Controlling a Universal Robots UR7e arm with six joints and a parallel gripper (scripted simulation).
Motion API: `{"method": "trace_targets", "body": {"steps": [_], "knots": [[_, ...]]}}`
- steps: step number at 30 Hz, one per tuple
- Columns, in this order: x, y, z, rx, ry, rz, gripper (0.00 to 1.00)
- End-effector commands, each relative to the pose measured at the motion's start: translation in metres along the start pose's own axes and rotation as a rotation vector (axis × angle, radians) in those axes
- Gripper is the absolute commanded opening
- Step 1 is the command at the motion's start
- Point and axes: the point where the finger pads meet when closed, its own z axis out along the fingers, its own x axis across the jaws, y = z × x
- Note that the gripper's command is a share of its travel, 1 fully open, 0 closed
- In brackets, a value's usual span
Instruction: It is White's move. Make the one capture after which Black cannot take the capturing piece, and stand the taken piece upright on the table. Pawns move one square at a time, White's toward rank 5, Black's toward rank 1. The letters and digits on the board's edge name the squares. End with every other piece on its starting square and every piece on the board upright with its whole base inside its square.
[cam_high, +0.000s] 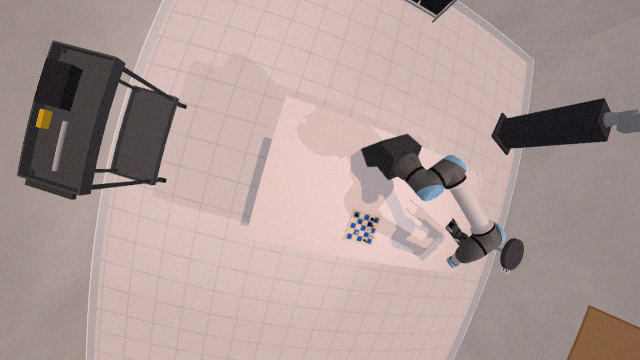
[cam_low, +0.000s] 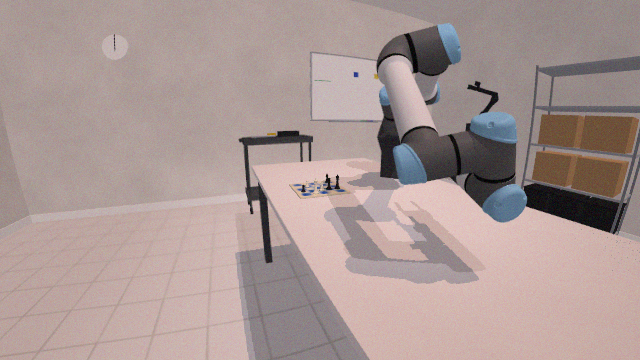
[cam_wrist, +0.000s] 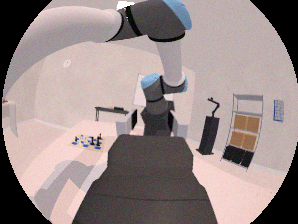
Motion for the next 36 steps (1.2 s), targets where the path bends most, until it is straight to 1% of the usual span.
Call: {"method": "trace_targets", "body": {"steps": [1,3,5,11,12,16,17,20,22,26,27,31,32,36], "knots": [[-0.053,0.032,-0.018,-0.012,0.164,-0.031,1.00],[-0.077,0.045,-0.022,-0.025,0.229,-0.041,1.00],[-0.077,0.045,-0.022,-0.025,0.229,-0.041,1.00],[-0.158,0.081,-0.023,-0.086,0.424,-0.063,1.00],[-0.158,0.081,-0.023,-0.086,0.424,-0.063,1.00],[-0.217,0.103,-0.016,-0.144,0.548,-0.071,1.00],[-0.217,0.103,-0.016,-0.144,0.548,-0.071,1.00],[-0.263,0.116,-0.005,-0.195,0.634,-0.072,1.00],[-0.263,0.116,-0.005,-0.195,0.634,-0.072,1.00],[-0.323,0.131,0.015,-0.270,0.738,-0.067,1.00],[-0.323,0.131,0.015,-0.270,0.738,-0.067,1.00],[-0.381,0.141,0.041,-0.350,0.827,-0.055,1.00],[-0.381,0.141,0.041,-0.350,0.827,-0.055,1.00],[-0.434,0.147,0.072,-0.431,0.899,-0.037,1.00]]}}
